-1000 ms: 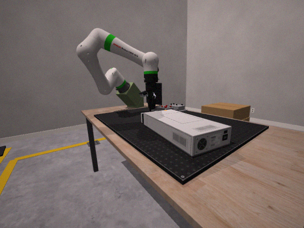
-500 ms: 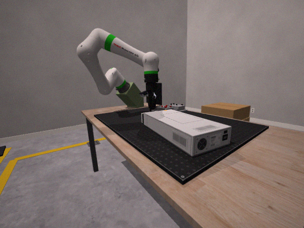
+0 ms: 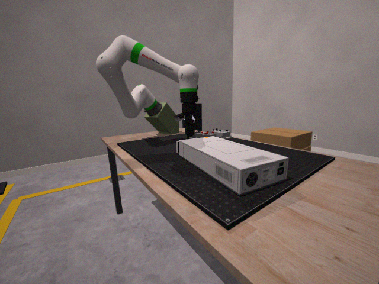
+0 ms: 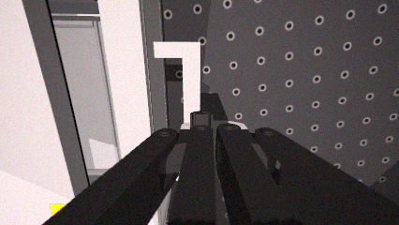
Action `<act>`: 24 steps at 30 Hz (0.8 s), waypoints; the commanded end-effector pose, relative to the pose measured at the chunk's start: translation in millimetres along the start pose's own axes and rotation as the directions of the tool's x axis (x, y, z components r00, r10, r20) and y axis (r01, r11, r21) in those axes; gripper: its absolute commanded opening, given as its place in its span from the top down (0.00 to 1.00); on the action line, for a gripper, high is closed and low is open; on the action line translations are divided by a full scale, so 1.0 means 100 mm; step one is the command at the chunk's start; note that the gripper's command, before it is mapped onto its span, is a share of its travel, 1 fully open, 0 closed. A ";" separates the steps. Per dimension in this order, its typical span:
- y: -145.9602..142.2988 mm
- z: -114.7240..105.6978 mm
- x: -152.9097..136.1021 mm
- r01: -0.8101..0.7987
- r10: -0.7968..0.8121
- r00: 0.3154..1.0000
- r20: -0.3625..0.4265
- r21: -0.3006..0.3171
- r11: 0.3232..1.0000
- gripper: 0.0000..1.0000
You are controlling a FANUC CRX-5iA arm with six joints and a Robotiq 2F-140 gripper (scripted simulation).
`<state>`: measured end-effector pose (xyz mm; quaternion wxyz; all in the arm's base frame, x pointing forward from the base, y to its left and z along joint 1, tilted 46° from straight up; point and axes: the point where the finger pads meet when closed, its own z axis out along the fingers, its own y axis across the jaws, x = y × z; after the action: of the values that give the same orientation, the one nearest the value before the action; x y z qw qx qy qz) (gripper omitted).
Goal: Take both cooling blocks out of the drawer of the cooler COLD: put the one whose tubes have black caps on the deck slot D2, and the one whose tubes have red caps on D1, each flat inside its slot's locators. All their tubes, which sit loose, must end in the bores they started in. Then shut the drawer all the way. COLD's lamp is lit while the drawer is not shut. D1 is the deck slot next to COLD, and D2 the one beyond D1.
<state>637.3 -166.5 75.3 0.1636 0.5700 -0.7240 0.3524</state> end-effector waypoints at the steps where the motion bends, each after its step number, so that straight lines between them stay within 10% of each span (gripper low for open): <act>1: -0.02 -0.01 0.00 0.000 0.000 1.000 0.001 0.002 1.000 0.90; 24: -0.09 -0.01 0.00 0.000 0.000 1.000 0.001 0.002 1.000 0.90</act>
<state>644.2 -167.2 77.7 0.1636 0.5700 -0.7240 0.3524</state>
